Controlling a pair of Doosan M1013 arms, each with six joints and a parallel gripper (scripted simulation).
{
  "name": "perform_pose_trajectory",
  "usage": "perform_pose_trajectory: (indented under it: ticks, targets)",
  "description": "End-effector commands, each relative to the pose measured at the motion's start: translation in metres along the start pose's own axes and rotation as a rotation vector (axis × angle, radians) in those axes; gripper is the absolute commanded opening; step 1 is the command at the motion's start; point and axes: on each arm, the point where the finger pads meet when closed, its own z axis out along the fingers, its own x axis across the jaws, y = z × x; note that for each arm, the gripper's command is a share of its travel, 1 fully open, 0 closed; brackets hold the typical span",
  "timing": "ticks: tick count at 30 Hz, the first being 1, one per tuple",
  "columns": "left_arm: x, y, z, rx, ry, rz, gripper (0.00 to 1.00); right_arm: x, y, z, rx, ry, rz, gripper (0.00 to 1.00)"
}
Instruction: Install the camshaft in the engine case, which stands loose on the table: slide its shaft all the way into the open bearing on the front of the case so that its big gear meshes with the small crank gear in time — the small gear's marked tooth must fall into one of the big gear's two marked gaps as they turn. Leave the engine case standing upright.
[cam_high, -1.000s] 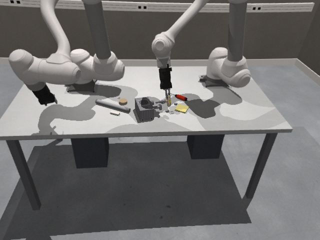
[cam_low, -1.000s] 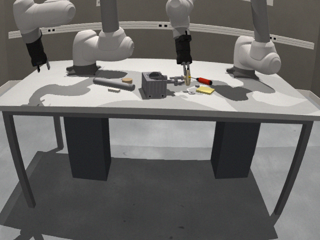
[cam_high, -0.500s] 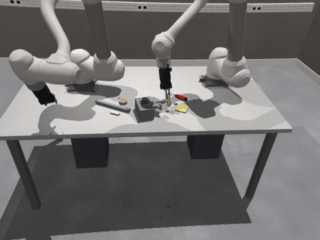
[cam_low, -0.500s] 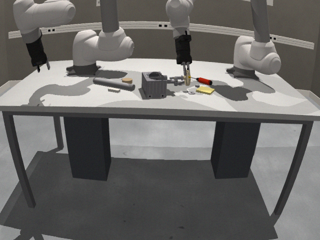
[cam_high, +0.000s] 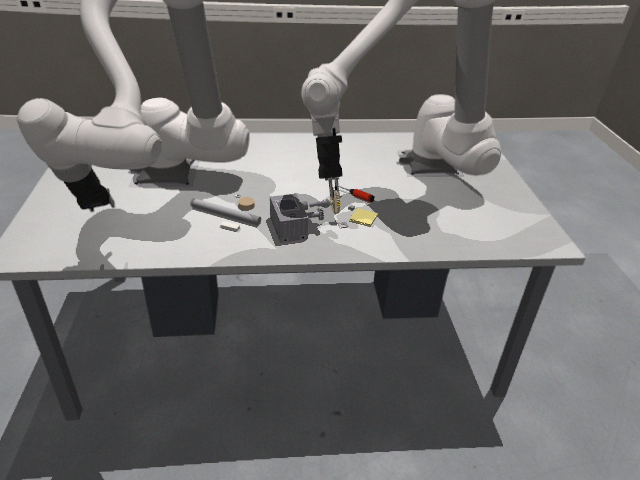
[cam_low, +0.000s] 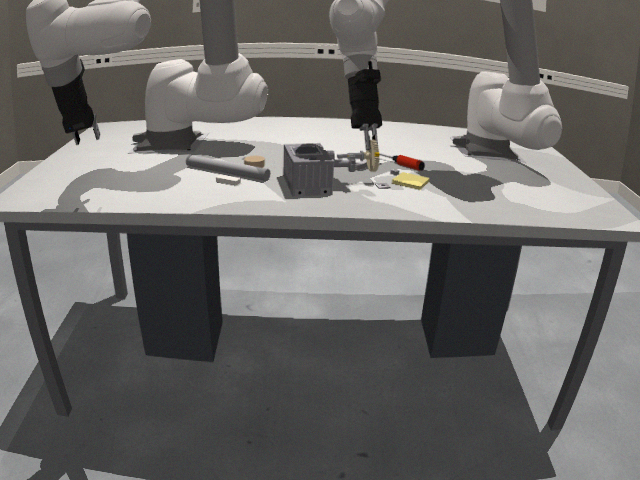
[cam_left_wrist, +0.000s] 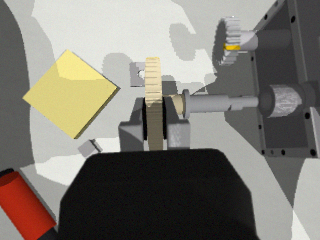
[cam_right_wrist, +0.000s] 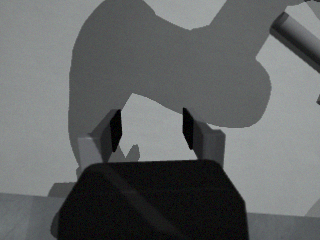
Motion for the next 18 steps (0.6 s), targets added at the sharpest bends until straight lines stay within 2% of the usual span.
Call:
perform_pose_trajectory:
  ticks: [1,18]
  targets:
    - [0.0019,-0.0005,-0.0006,0.001,0.001,0.0,0.29,0.0001,0.0001,-0.0009,-0.002,0.0,0.0,1.0]
    - [0.0074,-0.0006,-0.0006,0.001,0.001,0.0,0.29,0.0001,0.0001,-0.0009,-0.002,0.0,0.0,1.0]
